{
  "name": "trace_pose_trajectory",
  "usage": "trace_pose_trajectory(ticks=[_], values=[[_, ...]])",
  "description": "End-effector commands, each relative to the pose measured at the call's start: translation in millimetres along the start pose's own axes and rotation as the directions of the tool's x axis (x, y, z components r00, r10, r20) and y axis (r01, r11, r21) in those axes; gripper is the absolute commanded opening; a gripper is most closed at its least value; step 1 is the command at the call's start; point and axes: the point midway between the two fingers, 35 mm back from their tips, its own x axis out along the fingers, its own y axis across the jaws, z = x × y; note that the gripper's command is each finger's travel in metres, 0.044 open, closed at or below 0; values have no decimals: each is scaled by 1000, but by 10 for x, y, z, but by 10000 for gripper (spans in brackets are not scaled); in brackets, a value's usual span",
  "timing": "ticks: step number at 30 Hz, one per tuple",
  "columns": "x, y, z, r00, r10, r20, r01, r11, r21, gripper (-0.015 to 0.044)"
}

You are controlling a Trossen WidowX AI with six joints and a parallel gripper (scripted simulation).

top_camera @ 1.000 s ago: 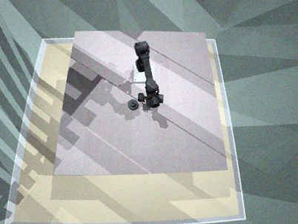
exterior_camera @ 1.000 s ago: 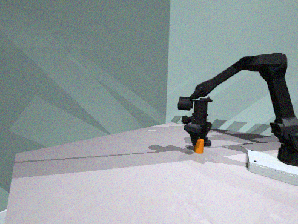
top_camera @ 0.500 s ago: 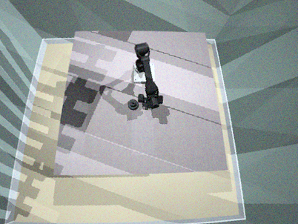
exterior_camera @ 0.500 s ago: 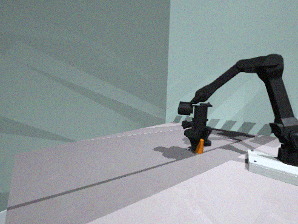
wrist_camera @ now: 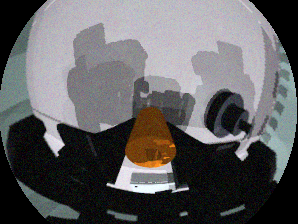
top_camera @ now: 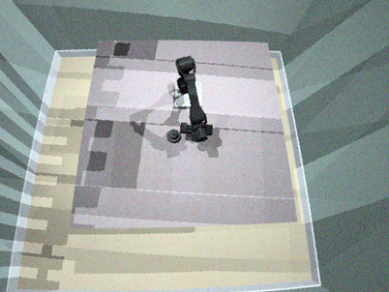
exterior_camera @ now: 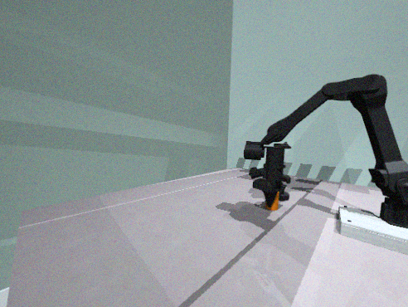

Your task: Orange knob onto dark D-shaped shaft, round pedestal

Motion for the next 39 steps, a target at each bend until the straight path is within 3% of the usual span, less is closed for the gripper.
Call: trace_pose_trajectory(ticks=[1, 3, 9, 29, 39], values=[[8, -5, -4, 1000, -3, -1, 3, 1000, -4, 151], [8, -5, -4, 1000, -3, -1, 3, 1000, -4, 138], [-186, 28, 31, 1000, -3, -1, 3, 1000, -4, 0], [-1355, 118, -48, 1000, -1, -2, 1, 1000, -4, 0], [-1336, -30, 15, 1000, -2, -1, 2, 1000, -4, 0]])
